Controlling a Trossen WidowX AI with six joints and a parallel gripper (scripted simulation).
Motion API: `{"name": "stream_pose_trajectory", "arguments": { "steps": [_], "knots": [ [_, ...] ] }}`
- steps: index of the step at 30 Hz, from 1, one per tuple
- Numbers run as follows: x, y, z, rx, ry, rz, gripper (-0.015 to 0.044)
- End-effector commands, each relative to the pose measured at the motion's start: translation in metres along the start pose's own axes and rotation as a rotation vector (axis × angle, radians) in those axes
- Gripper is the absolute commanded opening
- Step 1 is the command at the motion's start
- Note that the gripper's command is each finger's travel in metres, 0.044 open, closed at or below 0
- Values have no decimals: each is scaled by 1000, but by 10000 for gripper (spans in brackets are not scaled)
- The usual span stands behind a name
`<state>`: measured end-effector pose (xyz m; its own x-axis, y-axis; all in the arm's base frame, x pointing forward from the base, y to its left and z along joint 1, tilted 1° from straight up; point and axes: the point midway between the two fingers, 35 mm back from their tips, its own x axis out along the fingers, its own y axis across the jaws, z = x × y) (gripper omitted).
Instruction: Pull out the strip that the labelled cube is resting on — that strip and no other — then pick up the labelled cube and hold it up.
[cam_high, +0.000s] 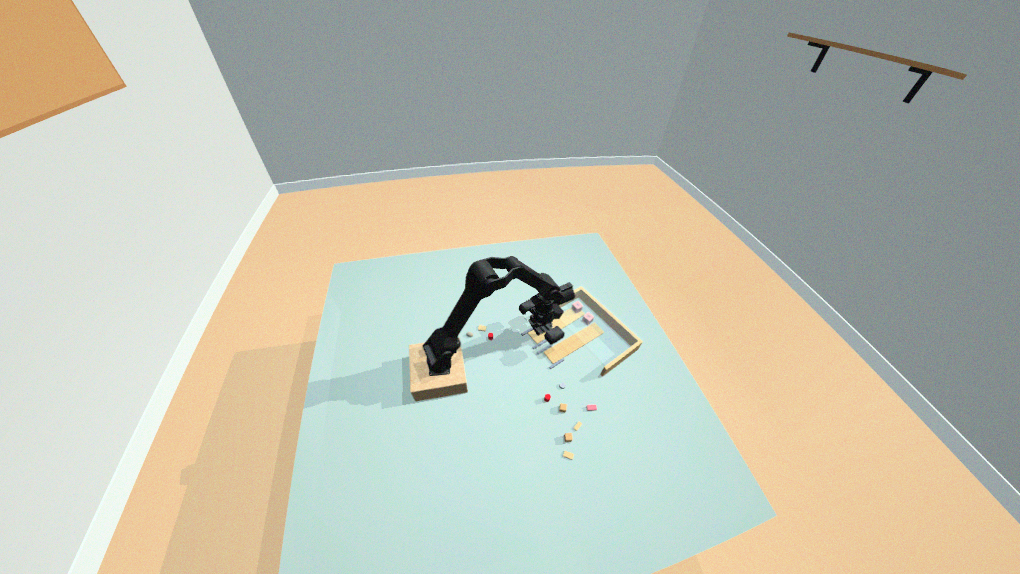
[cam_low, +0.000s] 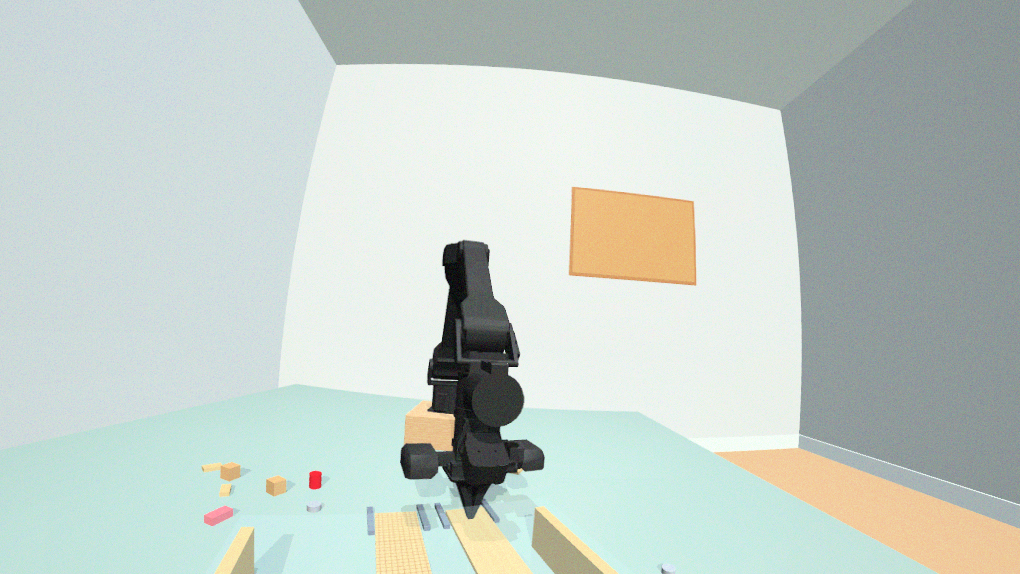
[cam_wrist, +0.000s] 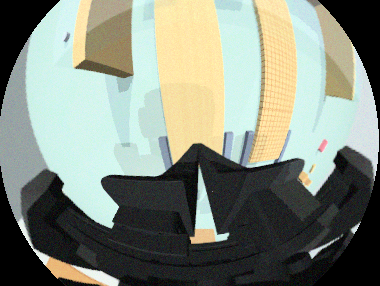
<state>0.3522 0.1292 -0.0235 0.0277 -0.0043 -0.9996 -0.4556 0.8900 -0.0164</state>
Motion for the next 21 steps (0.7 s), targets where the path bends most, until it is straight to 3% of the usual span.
{"name": "stream_pose_trajectory", "arguments": {
  "steps": [1, 21],
  "knots": [
    [1, 0, 1, -4, -3, 2, 0],
    [2, 0, -6, -4, -2, 2, 0]
  ]
}}
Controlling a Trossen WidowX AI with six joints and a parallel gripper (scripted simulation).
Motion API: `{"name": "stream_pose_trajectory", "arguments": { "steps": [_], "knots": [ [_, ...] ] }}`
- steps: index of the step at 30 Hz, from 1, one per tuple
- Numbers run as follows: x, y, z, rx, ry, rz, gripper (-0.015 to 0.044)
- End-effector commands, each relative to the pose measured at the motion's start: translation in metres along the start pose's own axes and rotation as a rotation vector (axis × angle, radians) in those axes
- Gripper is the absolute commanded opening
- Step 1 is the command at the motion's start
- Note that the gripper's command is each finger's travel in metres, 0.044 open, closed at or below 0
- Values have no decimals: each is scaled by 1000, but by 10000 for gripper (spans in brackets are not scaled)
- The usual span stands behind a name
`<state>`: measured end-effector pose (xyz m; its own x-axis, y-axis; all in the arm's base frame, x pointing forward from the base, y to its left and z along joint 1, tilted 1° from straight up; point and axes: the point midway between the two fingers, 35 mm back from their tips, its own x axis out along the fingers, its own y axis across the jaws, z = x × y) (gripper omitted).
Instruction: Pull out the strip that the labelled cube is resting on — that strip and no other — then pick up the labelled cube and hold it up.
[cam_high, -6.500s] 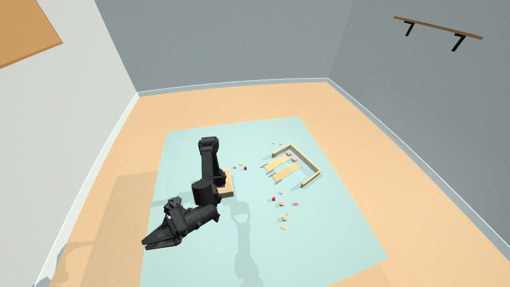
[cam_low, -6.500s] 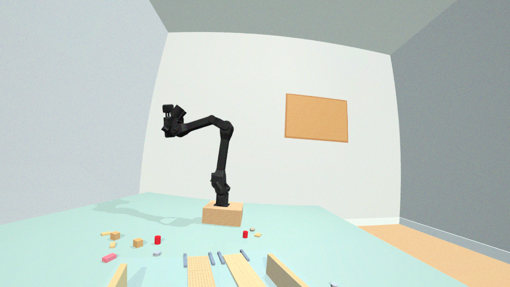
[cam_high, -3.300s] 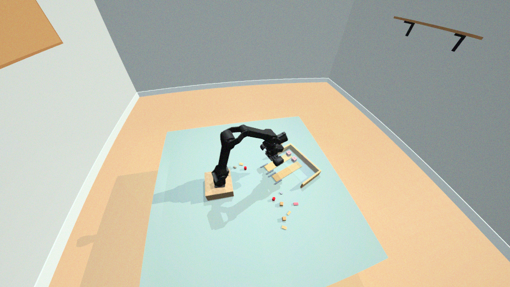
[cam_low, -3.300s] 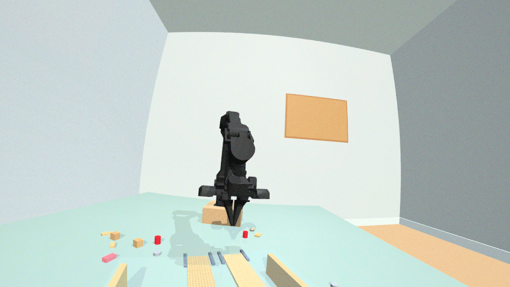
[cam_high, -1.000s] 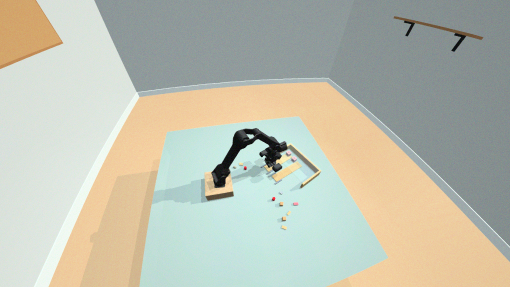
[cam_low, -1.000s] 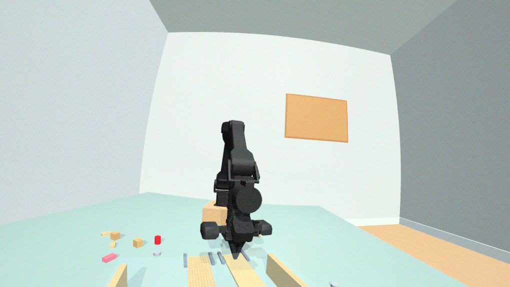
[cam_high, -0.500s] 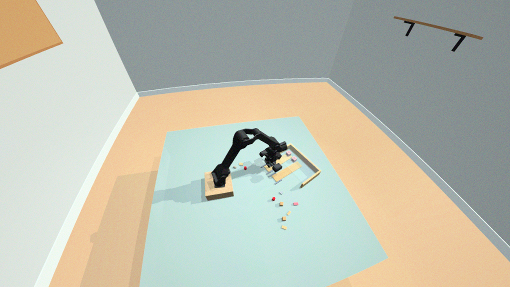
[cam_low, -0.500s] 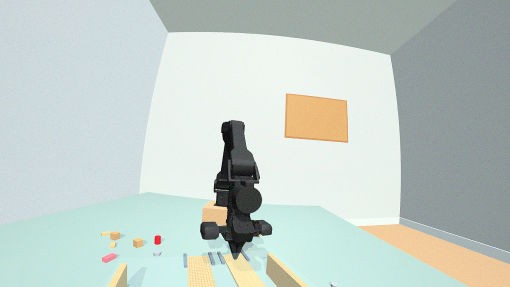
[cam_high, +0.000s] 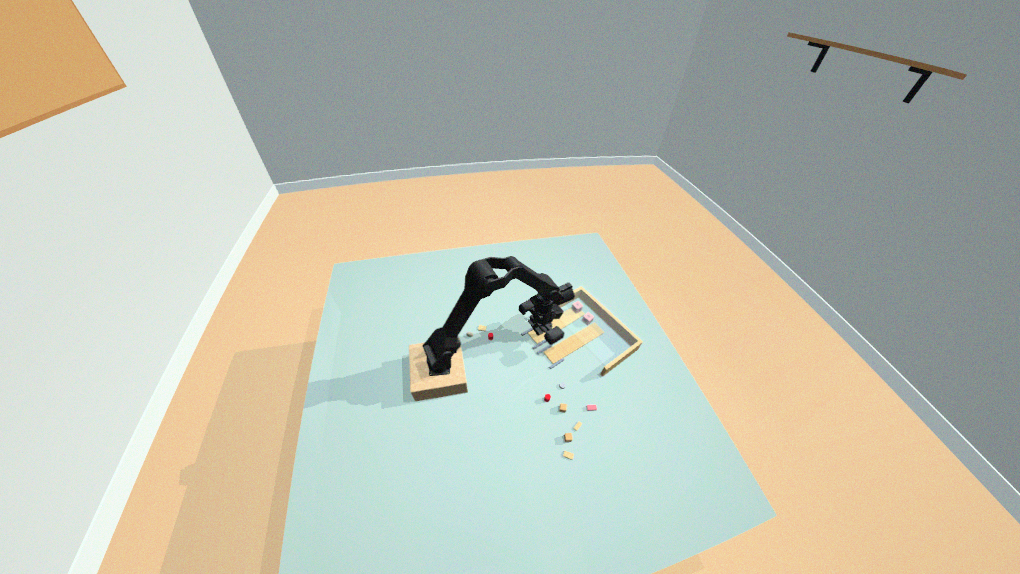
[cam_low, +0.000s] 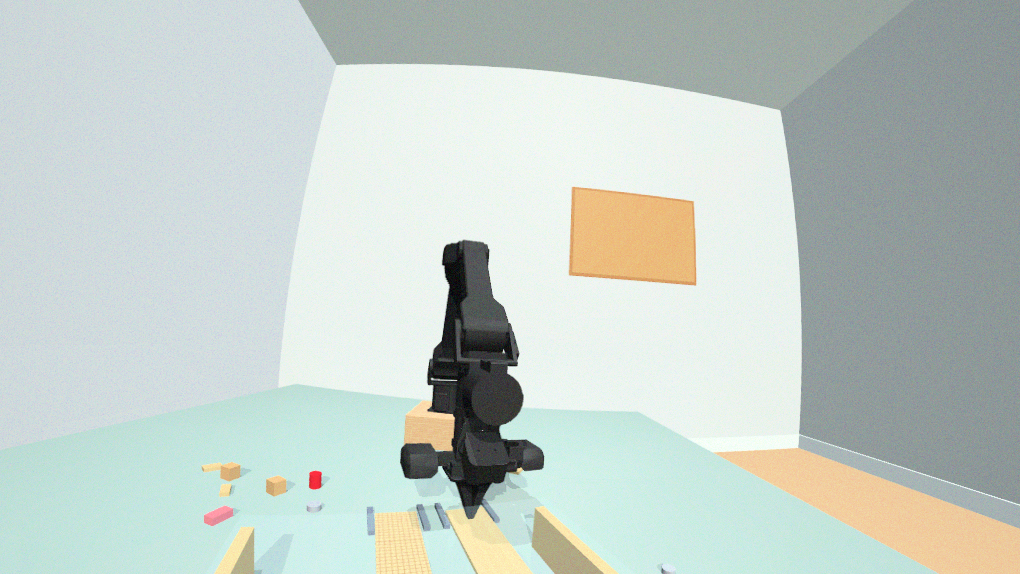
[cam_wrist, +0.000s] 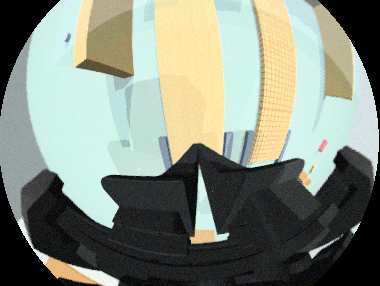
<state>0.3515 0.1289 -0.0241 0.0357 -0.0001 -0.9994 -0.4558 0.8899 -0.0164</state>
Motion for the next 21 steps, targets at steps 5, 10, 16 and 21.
{"name": "stream_pose_trajectory", "arguments": {
  "steps": [5, 10, 16, 21],
  "knots": [
    [2, 0, -13, -4, 7, 2, 0],
    [2, 0, -21, -4, 8, 2, 0],
    [3, 0, -30, -4, 8, 2, 0],
    [3, 0, -38, -4, 9, 2, 0]
  ]
}}
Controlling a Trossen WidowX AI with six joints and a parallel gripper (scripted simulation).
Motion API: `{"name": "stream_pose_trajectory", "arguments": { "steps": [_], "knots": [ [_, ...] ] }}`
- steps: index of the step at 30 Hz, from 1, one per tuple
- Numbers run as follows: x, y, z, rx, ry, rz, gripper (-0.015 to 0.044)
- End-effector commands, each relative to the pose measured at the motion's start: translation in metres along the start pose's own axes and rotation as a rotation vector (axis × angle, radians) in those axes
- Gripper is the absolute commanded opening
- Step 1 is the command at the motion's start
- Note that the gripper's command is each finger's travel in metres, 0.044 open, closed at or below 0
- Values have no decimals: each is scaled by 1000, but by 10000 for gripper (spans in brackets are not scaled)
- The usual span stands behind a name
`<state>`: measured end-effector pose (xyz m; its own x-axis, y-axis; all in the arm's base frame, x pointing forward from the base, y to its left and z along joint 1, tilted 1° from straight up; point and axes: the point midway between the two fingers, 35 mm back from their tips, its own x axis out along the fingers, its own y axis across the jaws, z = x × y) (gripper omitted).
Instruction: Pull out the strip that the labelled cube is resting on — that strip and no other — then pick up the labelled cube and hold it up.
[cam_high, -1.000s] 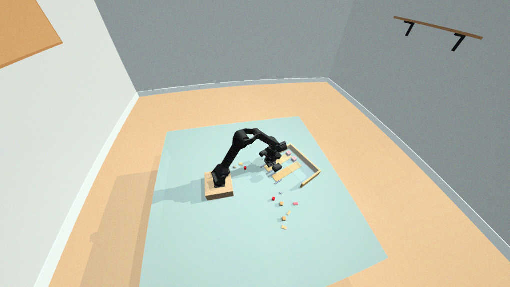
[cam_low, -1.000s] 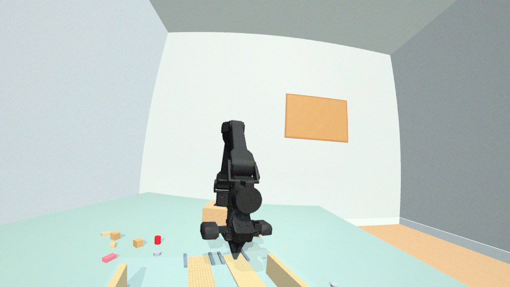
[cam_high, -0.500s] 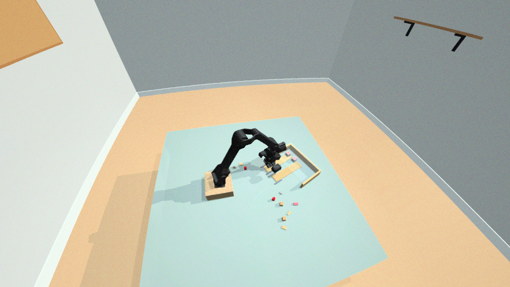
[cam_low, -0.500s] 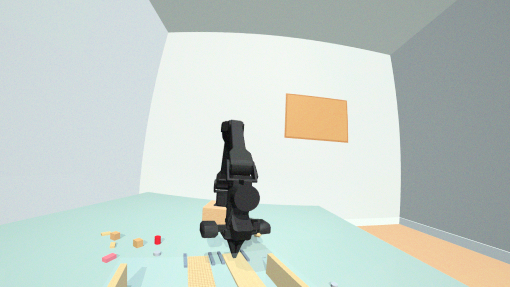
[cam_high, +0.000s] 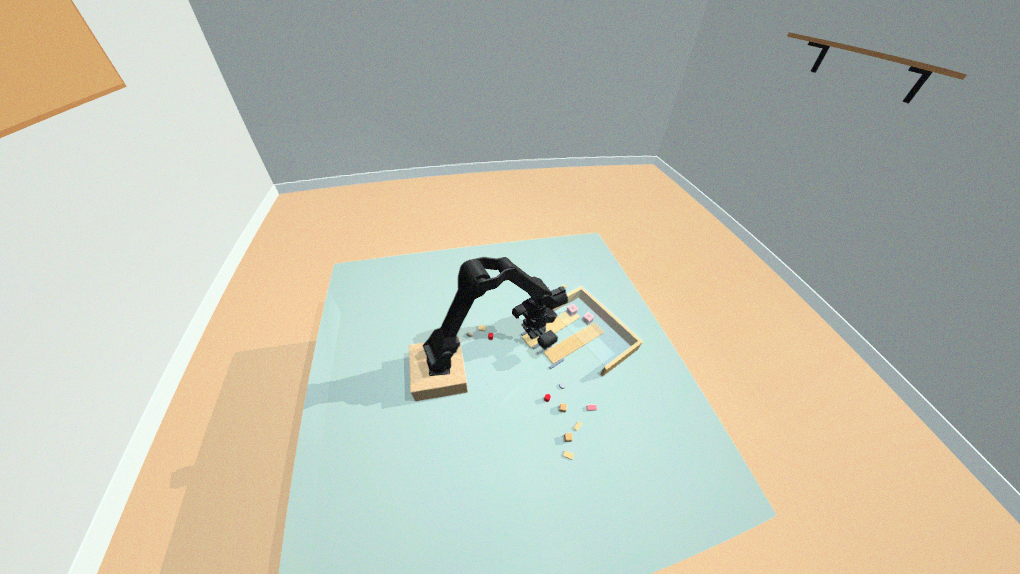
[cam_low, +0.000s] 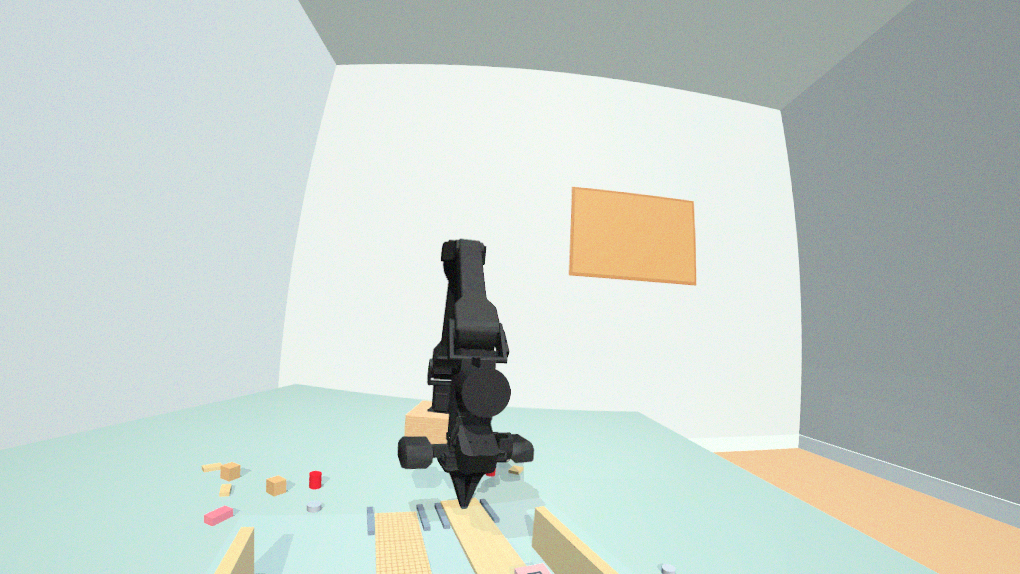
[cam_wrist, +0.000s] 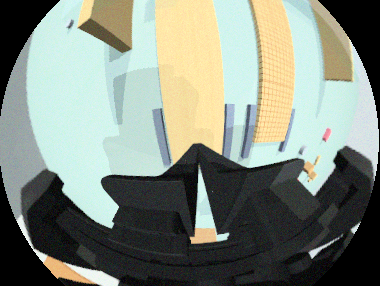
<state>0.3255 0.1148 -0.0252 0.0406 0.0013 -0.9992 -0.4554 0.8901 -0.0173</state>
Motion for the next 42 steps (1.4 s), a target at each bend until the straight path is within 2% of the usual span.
{"name": "stream_pose_trajectory", "arguments": {
  "steps": [1, 42],
  "knots": [
    [3, 1, -10, -5, 14, 3, 0],
    [4, 1, -74, -5, 19, 3, 0]
  ]
}}
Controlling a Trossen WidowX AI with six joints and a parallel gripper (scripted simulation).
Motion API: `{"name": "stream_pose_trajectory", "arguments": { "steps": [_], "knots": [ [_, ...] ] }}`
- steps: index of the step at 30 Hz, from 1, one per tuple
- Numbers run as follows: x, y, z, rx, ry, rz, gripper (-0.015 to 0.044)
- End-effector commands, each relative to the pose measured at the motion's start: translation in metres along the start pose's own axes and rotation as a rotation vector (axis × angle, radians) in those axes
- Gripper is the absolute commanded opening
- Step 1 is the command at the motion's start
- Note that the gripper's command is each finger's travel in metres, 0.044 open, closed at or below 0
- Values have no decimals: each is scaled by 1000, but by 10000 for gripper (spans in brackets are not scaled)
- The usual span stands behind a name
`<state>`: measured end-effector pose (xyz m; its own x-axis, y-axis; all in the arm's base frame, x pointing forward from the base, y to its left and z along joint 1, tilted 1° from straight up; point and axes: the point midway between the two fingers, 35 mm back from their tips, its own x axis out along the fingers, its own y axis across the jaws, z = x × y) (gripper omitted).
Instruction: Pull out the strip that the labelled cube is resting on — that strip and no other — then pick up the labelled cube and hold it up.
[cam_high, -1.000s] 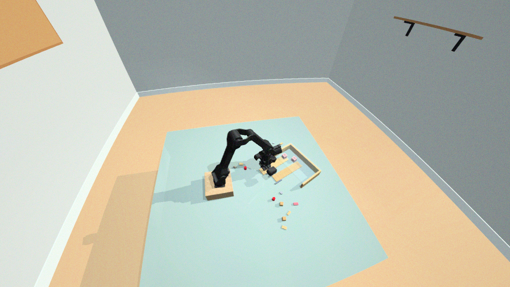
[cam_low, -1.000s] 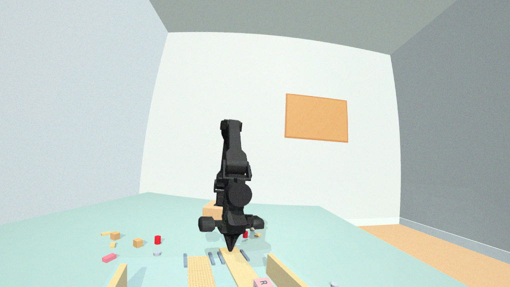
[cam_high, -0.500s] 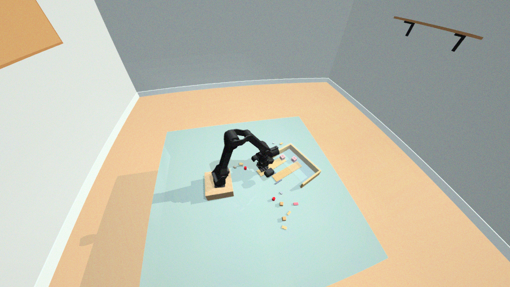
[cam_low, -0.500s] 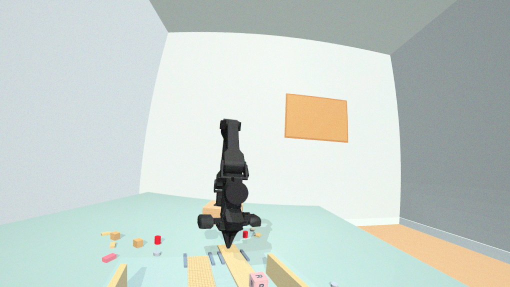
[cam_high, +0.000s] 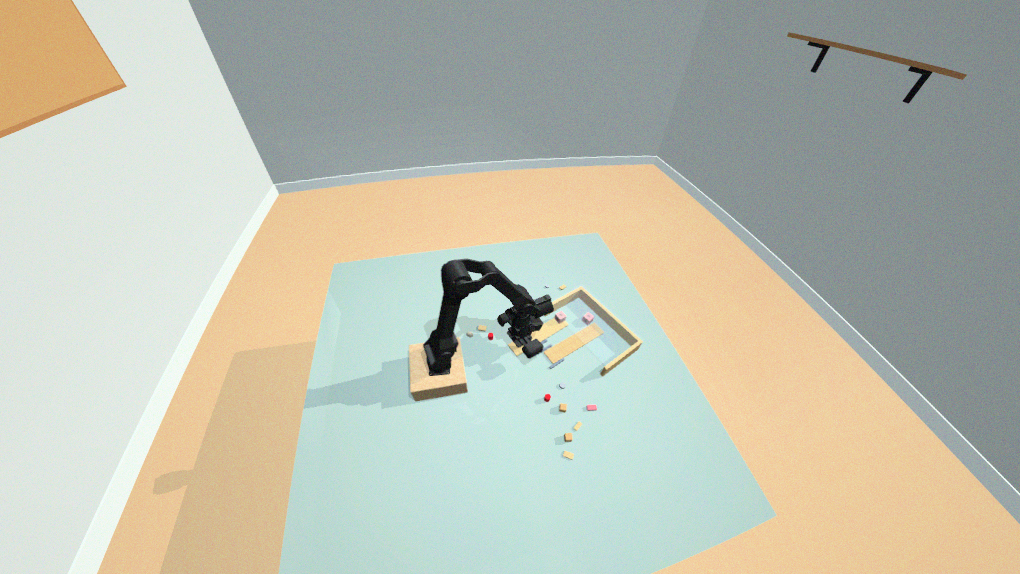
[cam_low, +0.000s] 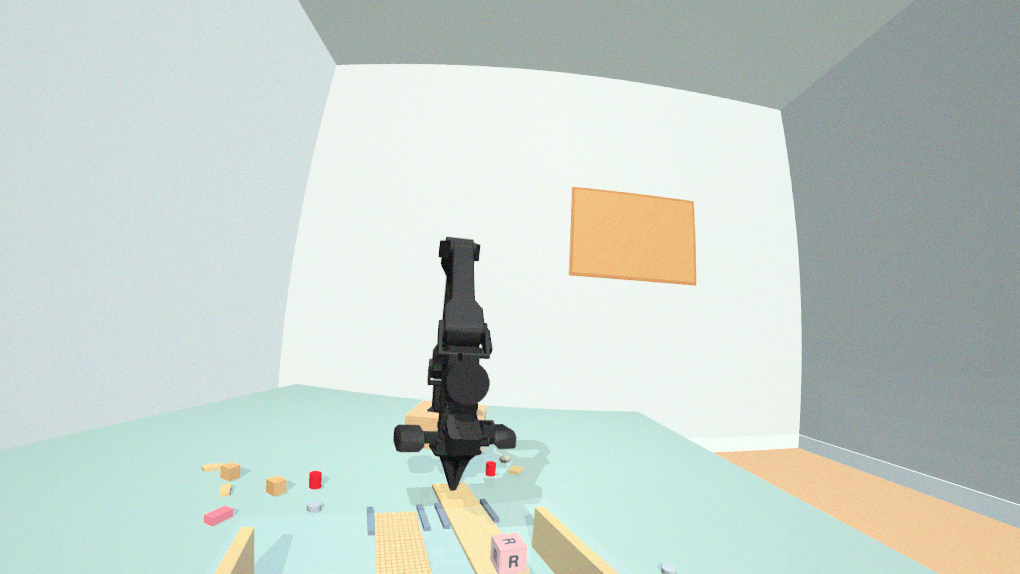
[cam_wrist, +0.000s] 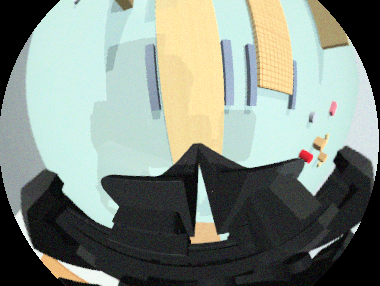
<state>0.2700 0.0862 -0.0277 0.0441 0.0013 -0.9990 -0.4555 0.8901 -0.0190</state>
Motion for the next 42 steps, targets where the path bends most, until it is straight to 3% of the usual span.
{"name": "stream_pose_trajectory", "arguments": {
  "steps": [1, 42],
  "knots": [
    [4, 1, -13, -5, 22, 5, 0],
    [3, 2, -74, -5, 27, 5, 0]
  ]
}}
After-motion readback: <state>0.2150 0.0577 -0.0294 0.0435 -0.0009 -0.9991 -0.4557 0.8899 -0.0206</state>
